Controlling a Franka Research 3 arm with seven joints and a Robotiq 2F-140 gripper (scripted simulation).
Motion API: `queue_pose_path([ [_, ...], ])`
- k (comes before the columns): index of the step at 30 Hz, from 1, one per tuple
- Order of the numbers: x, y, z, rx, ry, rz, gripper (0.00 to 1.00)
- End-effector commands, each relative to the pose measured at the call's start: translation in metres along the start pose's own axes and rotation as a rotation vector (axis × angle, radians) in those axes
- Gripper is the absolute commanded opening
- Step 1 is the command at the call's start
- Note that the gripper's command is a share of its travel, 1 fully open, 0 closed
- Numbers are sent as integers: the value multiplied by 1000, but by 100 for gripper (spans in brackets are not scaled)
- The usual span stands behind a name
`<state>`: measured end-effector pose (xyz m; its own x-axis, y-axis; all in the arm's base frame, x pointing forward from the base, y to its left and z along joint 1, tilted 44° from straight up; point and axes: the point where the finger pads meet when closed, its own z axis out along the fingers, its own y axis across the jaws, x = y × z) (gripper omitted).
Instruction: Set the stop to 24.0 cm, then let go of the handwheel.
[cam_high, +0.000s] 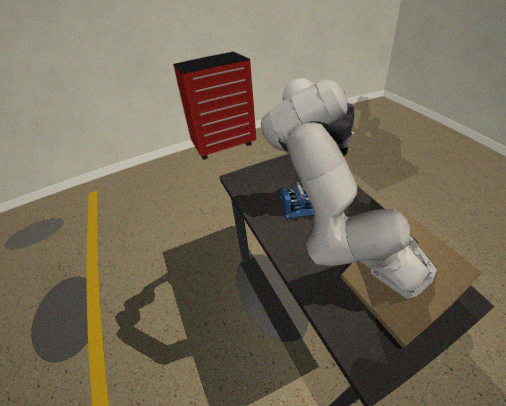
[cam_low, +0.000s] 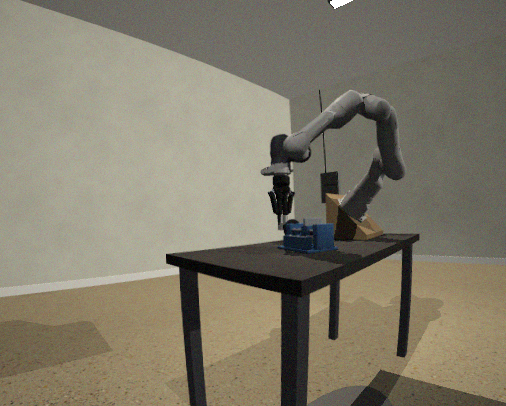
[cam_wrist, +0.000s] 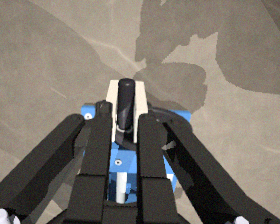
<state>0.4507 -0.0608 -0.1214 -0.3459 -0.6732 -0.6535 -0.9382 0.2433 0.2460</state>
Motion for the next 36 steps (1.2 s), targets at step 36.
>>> queue_pose_path([
  [36, 1, 16, 42, 2, 3, 3, 4],
])
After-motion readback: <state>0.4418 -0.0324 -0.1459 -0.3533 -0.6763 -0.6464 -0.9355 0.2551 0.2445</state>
